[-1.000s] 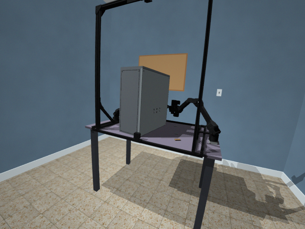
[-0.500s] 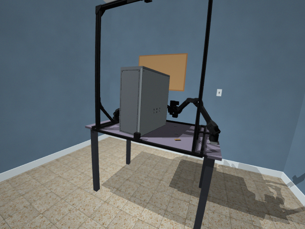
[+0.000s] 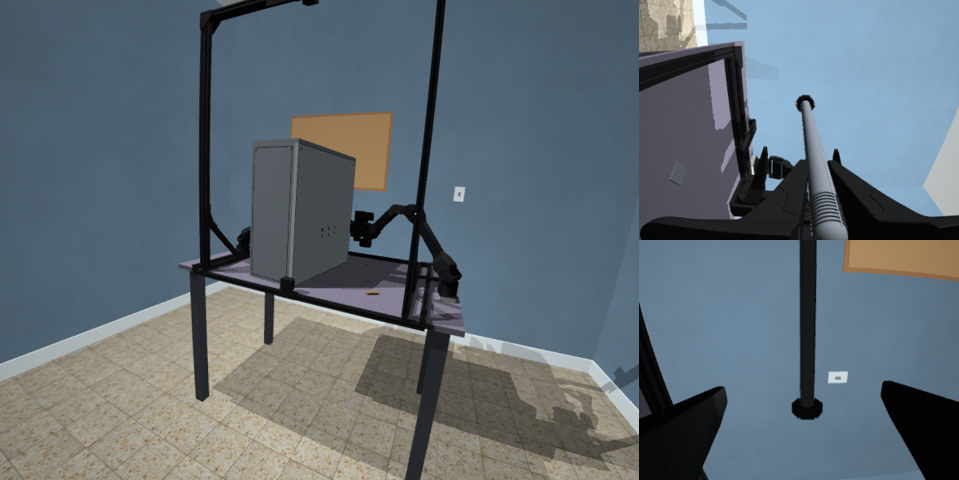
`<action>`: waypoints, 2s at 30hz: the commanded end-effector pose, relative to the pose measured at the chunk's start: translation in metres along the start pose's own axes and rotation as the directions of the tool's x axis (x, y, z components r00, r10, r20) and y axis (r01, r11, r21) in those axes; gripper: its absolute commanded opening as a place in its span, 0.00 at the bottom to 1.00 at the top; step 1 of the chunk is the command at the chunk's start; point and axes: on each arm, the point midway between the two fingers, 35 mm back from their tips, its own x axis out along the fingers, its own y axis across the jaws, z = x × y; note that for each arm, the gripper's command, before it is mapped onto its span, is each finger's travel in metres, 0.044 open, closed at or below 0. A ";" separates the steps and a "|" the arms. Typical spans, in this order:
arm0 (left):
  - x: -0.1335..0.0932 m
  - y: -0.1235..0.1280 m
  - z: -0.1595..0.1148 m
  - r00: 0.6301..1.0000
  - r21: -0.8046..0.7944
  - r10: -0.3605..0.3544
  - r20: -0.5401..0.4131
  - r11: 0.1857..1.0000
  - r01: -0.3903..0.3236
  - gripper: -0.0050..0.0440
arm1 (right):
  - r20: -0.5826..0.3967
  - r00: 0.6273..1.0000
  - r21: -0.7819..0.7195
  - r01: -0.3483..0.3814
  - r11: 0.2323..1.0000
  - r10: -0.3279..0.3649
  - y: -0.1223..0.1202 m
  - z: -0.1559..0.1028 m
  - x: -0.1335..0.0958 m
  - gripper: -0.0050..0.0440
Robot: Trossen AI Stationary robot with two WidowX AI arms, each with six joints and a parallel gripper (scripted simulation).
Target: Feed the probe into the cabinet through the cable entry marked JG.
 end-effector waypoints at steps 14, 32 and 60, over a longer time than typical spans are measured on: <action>0.000 0.000 0.001 1.000 0.000 -0.001 0.005 1.000 0.001 0.10 | 0.026 1.000 0.008 0.006 1.000 -0.007 -0.024 -0.004 -0.014 1.00; 0.000 0.000 0.001 1.000 0.000 -0.001 0.005 1.000 0.001 0.10 | 0.143 0.990 0.155 -0.022 0.988 -0.001 -0.048 -0.007 0.009 1.00; 0.000 0.000 0.001 1.000 0.000 -0.001 0.005 1.000 0.001 0.10 | 0.524 0.851 0.742 -0.433 0.512 -0.041 -0.072 -0.008 0.056 1.00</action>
